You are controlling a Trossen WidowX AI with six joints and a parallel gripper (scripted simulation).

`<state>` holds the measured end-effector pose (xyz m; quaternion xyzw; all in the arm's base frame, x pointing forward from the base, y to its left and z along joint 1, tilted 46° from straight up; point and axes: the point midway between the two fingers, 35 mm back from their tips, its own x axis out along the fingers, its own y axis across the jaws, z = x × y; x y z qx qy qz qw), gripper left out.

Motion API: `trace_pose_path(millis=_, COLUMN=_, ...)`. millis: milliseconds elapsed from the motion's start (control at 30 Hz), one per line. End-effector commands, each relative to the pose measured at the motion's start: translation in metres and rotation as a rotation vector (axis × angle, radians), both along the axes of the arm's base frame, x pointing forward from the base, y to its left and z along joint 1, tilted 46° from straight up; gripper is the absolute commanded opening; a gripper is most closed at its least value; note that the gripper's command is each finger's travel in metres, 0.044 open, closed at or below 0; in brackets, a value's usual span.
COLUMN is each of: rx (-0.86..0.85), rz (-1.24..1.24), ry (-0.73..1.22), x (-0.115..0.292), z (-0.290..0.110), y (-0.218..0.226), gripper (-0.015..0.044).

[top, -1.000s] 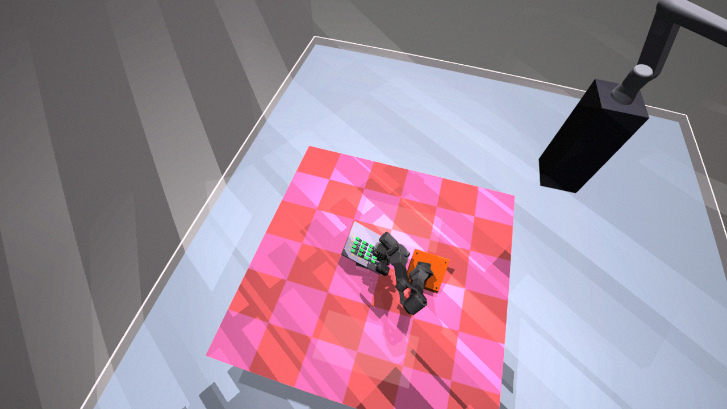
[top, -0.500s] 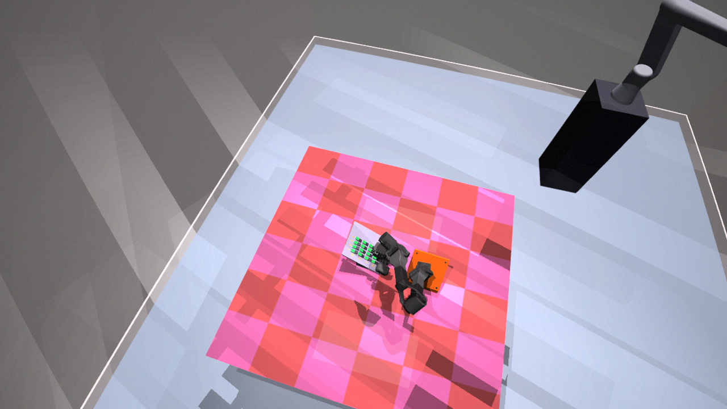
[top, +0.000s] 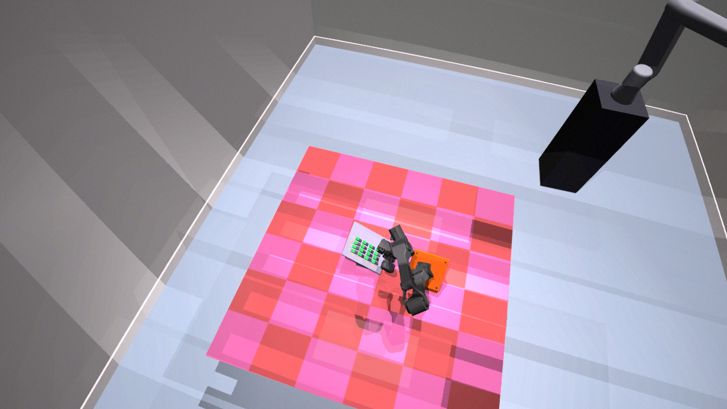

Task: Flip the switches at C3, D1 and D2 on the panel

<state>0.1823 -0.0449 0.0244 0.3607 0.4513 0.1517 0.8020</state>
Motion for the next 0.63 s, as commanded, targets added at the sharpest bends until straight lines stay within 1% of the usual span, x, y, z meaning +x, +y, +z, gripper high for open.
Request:
trace_pose_path(millis=0, rx=-0.008, rz=0.006, ry=-0.008, x=-0.005, z=0.01, y=-0.007, gripper=0.0)
trace_pose_path(millis=100, rx=-0.008, rz=0.006, ry=-0.008, x=0.0, z=0.012, y=-0.012, gripper=0.0)
trace_pose_path(millis=300, rx=-0.01, rz=0.006, ry=-0.011, x=0.047, z=0.03, y=-0.048, gripper=0.0)
trace_pose_path(millis=600, rx=-0.01, rz=0.006, ry=-0.011, x=0.048, z=0.03, y=-0.049, gripper=0.0)
